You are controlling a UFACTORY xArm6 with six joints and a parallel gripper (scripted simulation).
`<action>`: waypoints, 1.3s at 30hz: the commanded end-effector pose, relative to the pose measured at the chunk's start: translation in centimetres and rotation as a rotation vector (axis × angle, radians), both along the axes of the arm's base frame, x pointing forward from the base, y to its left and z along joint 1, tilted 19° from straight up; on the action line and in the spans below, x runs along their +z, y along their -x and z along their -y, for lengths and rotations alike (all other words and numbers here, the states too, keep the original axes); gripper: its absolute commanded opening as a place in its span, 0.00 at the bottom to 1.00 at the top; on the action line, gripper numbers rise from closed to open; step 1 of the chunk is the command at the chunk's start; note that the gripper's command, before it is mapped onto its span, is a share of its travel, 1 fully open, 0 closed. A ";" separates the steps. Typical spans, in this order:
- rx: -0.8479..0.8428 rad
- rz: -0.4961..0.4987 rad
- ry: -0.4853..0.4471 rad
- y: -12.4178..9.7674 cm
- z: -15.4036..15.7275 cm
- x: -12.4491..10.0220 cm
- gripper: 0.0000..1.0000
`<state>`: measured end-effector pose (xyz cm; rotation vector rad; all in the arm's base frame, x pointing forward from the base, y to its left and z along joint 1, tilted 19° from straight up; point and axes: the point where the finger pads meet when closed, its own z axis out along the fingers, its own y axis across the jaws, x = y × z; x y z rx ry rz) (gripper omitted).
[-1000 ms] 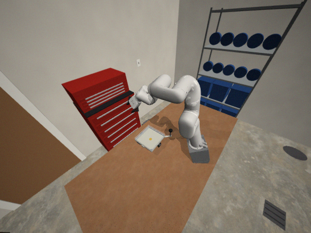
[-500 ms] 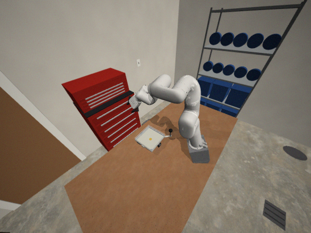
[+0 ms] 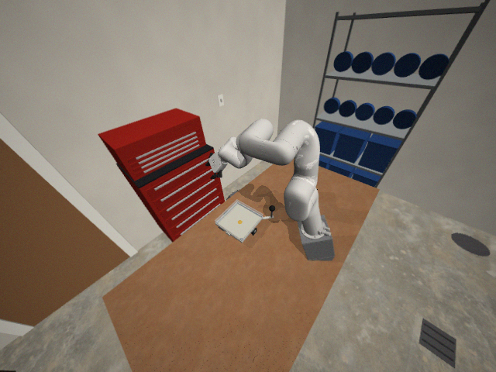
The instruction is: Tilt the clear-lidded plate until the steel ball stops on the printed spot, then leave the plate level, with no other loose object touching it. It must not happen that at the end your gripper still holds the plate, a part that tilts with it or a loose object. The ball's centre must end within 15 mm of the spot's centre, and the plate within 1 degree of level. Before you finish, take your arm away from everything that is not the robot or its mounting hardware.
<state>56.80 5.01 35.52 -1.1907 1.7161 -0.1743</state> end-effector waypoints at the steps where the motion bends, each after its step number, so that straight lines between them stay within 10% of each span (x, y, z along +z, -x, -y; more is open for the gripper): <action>1: -0.034 -0.008 -0.032 -0.1 0.6 0.0 1.00; 39: -0.374 -0.116 -0.354 0.4 6.5 -2.9 1.00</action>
